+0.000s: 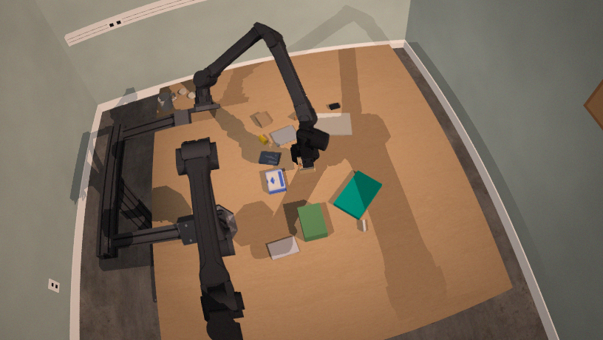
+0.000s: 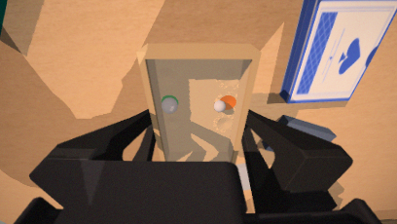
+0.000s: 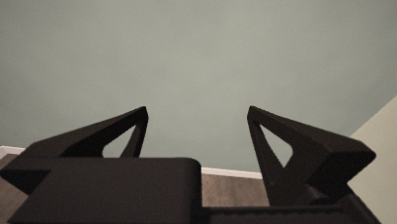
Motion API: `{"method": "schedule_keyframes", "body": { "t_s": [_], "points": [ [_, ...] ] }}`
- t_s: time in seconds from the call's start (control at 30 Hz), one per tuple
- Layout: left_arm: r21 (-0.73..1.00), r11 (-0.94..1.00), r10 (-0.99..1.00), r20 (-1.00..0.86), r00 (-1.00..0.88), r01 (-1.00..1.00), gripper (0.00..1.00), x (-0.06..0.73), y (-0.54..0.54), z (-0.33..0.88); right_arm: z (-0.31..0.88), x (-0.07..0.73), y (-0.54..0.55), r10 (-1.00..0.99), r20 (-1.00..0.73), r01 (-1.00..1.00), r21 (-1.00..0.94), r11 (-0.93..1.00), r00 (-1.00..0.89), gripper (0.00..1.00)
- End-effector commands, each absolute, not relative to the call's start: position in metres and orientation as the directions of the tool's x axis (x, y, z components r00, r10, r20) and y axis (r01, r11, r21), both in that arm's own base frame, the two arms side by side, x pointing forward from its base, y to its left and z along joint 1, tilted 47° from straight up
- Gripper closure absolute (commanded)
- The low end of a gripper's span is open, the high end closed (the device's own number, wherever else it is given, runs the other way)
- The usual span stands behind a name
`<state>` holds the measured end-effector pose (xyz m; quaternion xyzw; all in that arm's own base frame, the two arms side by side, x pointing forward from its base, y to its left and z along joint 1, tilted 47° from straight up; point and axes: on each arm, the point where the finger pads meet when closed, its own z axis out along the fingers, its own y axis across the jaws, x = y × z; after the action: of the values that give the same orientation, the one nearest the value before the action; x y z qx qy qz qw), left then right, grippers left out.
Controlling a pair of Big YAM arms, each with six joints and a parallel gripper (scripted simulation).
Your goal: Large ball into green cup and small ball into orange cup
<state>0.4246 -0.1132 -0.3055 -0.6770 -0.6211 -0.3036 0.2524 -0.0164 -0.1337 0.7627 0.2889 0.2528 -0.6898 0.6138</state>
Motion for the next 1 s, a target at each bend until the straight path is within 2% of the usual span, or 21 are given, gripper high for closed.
{"method": "schedule_keyframes", "body": {
  "t_s": [0.0, 0.13, 0.23, 0.27, 0.33, 0.97],
  "points": [
    [0.068, -0.122, 0.695, 0.719, 0.036, 0.99, 0.31, 0.437, -0.134, -0.303, 0.763, -0.016, -0.123, -0.708, -0.7, 0.992, 0.0, -0.127, -0.09, 0.0],
    [0.041, -0.043, 0.698, 0.717, 0.001, 0.998, 0.31, 0.442, -0.117, -0.302, 0.763, -0.016, -0.123, -0.708, -0.7, 0.992, 0.0, -0.127, -0.09, 0.0],
    [0.06, -0.147, 0.703, 0.708, 0.062, 0.987, 0.31, 0.435, -0.133, -0.296, 0.763, -0.016, -0.123, -0.708, -0.7, 0.992, 0.0, -0.127, -0.09, 0.0],
    [0.087, -0.11, 0.703, 0.711, 0.016, 0.99, 0.31, 0.447, -0.141, -0.291, 0.763, -0.016, -0.123, -0.708, -0.7, 0.992, 0.0, -0.127, -0.09, 0.0],
    [0.063, -0.146, 0.703, 0.709, 0.059, 0.987, 0.31, 0.435, -0.132, -0.296, 0.763, -0.016, -0.123, -0.708, -0.7, 0.992, 0.0, -0.127, -0.09, 0.0],
    [0.061, -0.123, 0.692, 0.721, 0.041, 0.991, 0.31, 0.434, -0.133, -0.302, 0.763, -0.016, -0.123, -0.708, -0.7, 0.992, 0.0, -0.127, -0.09, 0.0]
  ]
}}
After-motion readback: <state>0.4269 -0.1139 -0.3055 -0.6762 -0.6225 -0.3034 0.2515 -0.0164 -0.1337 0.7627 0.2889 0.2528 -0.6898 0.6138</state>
